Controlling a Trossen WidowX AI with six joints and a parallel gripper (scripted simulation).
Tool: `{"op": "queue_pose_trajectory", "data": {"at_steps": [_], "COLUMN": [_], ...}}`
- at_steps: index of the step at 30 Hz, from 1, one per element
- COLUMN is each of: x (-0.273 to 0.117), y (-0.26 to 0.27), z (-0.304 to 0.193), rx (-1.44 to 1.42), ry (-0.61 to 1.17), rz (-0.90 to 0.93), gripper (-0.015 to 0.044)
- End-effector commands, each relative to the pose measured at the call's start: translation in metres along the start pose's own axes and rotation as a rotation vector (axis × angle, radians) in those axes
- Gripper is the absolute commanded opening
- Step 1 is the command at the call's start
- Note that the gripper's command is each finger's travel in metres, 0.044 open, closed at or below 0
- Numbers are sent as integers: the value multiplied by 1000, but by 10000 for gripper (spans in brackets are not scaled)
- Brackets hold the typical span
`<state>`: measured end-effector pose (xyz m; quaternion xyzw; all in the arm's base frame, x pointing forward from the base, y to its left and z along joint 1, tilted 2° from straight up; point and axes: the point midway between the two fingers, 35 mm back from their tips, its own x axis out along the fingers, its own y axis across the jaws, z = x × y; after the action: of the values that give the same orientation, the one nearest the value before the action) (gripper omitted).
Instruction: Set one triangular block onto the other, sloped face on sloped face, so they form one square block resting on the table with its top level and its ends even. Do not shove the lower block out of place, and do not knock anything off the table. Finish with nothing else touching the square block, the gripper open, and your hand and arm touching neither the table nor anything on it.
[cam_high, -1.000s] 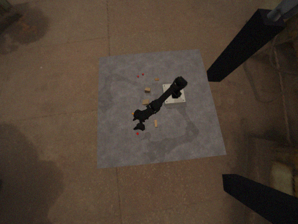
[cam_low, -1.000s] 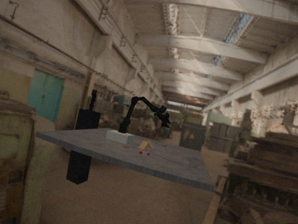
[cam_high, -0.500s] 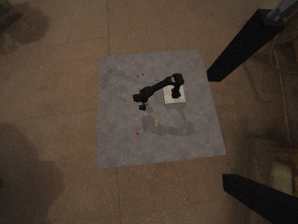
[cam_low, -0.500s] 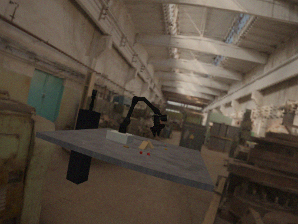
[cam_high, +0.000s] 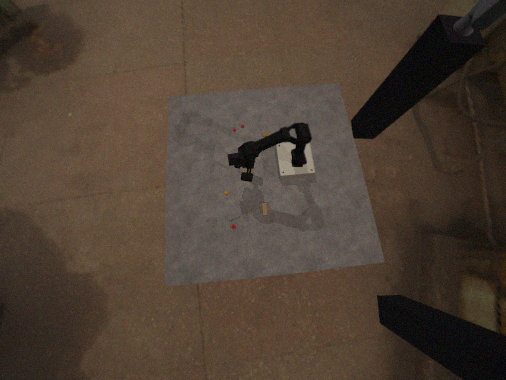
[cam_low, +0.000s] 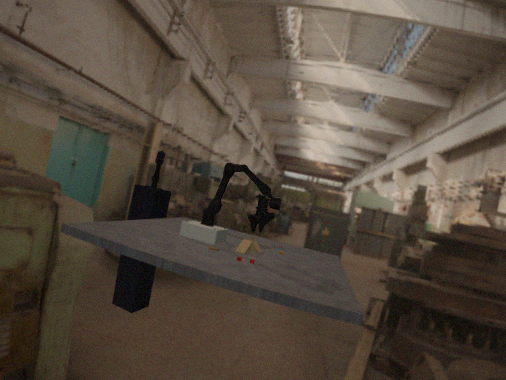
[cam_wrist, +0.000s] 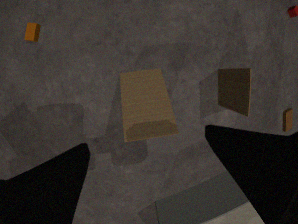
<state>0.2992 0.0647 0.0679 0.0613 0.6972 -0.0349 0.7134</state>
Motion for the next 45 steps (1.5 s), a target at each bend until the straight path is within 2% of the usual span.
{"op": "queue_pose_trajectory", "data": {"at_steps": [1,45], "x": [7,79], "y": [0,-3], "z": [1,8], "rx": [-3,-3], "ry": [8,8], "rz": [2,1], "gripper": [440,440]}}
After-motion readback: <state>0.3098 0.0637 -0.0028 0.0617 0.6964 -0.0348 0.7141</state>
